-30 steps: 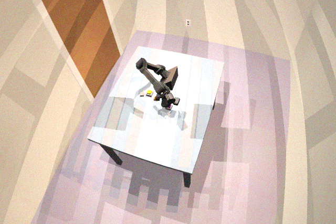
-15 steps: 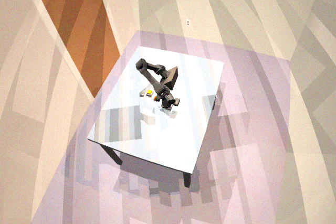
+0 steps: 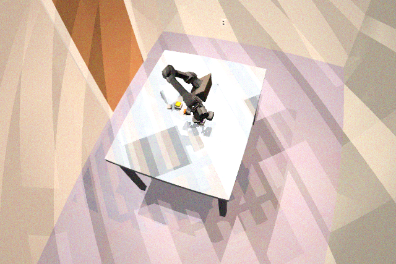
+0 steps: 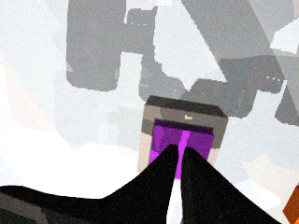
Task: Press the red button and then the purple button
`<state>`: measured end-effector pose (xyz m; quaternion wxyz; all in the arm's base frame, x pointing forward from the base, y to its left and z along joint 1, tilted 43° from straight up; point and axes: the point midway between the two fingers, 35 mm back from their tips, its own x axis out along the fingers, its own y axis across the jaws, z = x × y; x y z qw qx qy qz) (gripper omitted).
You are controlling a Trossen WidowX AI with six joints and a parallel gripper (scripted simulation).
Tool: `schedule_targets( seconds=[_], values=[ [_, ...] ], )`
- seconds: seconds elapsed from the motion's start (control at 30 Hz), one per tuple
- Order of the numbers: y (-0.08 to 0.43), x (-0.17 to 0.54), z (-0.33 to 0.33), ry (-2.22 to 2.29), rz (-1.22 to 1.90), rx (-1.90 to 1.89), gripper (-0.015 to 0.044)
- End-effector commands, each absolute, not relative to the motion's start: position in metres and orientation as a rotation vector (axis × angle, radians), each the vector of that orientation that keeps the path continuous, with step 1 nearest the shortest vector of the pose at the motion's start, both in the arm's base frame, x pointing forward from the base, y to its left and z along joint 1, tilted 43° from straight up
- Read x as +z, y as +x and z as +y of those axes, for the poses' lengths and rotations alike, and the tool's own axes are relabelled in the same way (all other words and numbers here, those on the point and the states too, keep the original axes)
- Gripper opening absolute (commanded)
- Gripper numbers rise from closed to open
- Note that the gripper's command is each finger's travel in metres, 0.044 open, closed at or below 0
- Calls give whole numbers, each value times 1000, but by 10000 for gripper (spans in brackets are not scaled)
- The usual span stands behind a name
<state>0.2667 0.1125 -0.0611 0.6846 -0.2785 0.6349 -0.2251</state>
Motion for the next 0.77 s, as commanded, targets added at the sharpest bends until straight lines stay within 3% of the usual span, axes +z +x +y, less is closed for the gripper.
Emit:
schedule_targets(
  seconds=[0.0, 0.2, 0.5, 0.67, 0.73],
  values=[
    [264, -47, 126, -629, 1428, -504, 20],
    [262, -39, 133, -634, 1431, -505, 20],
    [227, -54, 233, -628, 1435, -497, 256],
    [222, -56, 241, -628, 1434, -498, 387],
    [222, -56, 241, -628, 1434, -498, 400]
  ],
)
